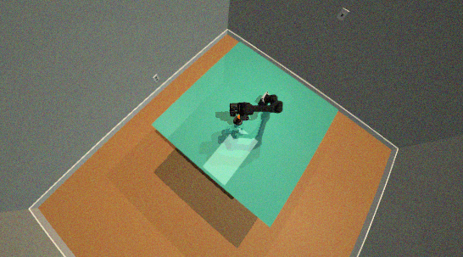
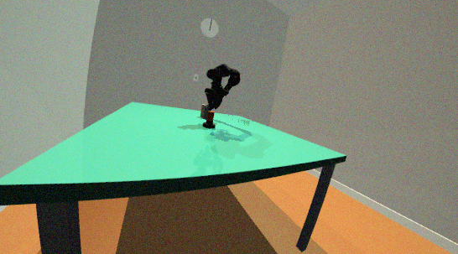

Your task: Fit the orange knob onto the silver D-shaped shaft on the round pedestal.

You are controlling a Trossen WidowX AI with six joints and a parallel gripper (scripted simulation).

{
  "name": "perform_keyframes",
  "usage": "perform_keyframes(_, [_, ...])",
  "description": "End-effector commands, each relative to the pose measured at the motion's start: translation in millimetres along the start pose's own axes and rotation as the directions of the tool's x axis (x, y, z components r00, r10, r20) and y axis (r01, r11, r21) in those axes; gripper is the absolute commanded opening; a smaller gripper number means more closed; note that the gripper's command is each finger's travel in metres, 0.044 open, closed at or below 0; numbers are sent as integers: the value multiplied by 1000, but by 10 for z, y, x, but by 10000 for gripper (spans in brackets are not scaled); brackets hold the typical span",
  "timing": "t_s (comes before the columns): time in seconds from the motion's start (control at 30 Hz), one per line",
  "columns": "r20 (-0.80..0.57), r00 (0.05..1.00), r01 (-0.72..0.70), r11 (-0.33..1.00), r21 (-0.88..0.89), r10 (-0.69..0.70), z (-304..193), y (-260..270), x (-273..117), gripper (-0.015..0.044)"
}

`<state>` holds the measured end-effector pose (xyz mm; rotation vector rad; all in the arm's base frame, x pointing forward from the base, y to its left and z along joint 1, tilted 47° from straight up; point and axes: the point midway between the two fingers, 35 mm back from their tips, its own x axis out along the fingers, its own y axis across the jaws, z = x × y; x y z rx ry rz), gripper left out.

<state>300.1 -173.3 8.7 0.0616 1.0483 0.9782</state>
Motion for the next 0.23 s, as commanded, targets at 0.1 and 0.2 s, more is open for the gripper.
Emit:
perform_keyframes(0.1, [-9,1000,-19,1000,-5,19,13,-4,-72,440])
perform_keyframes(0.2, [-9,1000,-19,1000,-5,19,13,-4,-72,440])
